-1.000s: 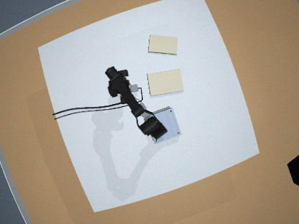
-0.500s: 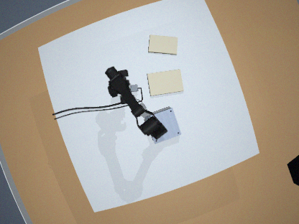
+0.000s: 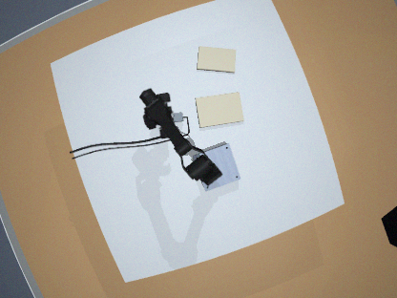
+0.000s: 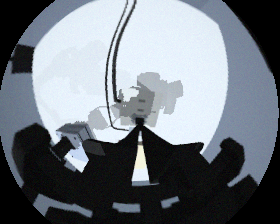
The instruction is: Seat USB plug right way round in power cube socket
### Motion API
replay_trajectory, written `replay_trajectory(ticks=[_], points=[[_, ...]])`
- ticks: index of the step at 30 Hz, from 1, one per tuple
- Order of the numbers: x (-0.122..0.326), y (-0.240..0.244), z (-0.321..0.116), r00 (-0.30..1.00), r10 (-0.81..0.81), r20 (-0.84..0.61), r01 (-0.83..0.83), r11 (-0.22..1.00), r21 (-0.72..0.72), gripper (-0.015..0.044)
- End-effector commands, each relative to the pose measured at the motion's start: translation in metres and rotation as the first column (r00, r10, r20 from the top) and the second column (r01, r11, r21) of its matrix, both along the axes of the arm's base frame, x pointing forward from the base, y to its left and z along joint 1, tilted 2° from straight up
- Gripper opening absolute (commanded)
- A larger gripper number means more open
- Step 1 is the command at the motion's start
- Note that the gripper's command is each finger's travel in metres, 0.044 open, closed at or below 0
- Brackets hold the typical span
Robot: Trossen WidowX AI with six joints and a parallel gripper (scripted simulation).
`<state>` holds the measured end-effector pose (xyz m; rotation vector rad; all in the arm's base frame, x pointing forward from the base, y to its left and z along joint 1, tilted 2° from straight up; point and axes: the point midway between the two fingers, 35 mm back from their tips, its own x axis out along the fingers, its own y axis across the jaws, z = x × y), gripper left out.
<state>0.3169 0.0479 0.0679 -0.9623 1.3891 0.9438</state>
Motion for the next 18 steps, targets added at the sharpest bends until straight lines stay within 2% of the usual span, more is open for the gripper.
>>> replay_trajectory(ticks=[1,5,9,18], points=[[0.0002,-0.0002,-0.0017,1.0,-0.007,-0.002,0.007,1.0,-0.002,0.0],[0.0002,-0.0002,-0.0017,1.0,-0.007,-0.002,0.007,1.0,-0.002,0.0],[0.0,0.0,0.0,1.0,0.0,0.0,0.0,1.0,0.0,0.0095],[0.0,0.0,0.0,1.0,0.0,0.0,0.0,1.0,0.0,0.0095]])
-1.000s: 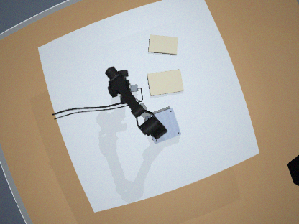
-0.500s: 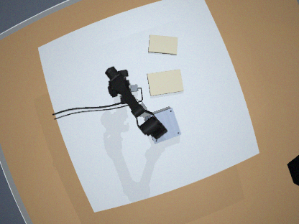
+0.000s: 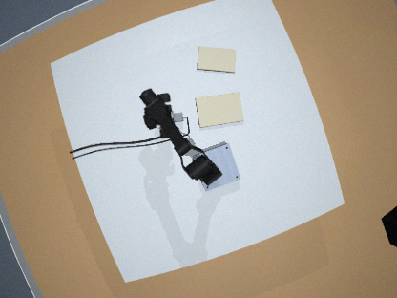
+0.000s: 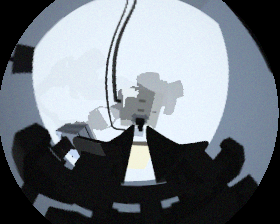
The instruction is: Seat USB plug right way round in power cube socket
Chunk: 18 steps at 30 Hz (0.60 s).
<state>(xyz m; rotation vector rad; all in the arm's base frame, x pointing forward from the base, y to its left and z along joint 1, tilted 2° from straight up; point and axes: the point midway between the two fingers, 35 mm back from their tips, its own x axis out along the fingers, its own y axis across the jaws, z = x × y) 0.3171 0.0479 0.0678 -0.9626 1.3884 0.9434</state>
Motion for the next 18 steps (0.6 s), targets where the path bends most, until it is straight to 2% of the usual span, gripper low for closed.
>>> replay_trajectory(ticks=[1,18], points=[[-0.0001,0.0,0.0001,1.0,0.0,-0.001,0.0,1.0,0.0,0.0095],[0.0001,-0.0002,0.009,1.0,0.0,0.0,0.0,1.0,0.0,0.0095]])
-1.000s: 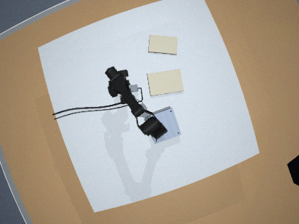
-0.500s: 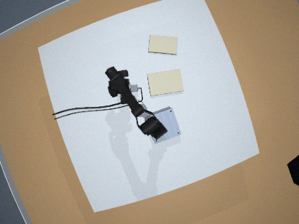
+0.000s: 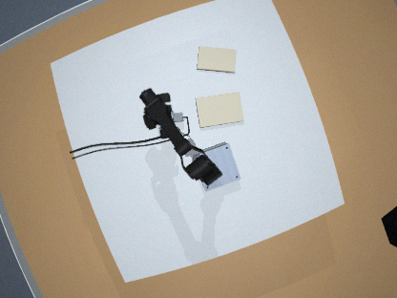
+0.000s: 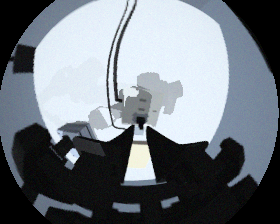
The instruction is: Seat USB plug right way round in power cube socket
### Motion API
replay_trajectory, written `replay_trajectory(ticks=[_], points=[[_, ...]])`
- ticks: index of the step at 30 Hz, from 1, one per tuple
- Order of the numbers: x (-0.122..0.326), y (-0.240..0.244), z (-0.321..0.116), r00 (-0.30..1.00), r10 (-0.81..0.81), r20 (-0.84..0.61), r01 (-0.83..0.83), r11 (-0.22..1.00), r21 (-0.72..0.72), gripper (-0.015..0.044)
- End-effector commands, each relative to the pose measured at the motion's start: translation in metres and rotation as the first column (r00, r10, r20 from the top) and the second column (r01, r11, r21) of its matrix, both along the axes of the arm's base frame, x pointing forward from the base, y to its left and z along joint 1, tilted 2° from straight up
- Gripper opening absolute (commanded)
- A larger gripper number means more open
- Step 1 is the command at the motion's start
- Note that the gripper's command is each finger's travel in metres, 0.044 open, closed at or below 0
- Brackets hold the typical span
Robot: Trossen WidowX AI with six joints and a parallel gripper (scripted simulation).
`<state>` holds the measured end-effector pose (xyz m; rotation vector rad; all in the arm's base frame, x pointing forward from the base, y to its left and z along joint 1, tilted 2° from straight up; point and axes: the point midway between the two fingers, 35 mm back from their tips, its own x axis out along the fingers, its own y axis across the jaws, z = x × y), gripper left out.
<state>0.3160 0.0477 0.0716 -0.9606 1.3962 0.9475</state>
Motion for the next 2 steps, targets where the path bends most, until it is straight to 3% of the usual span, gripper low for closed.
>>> replay_trajectory(ticks=[1,2], points=[[0.0012,0.0001,0.0062,1.0,0.0,0.008,0.0,1.0,0.001,0.0095],[0.0012,0.0001,0.0072,1.0,0.0,0.008,0.0,1.0,0.001,0.0095]])
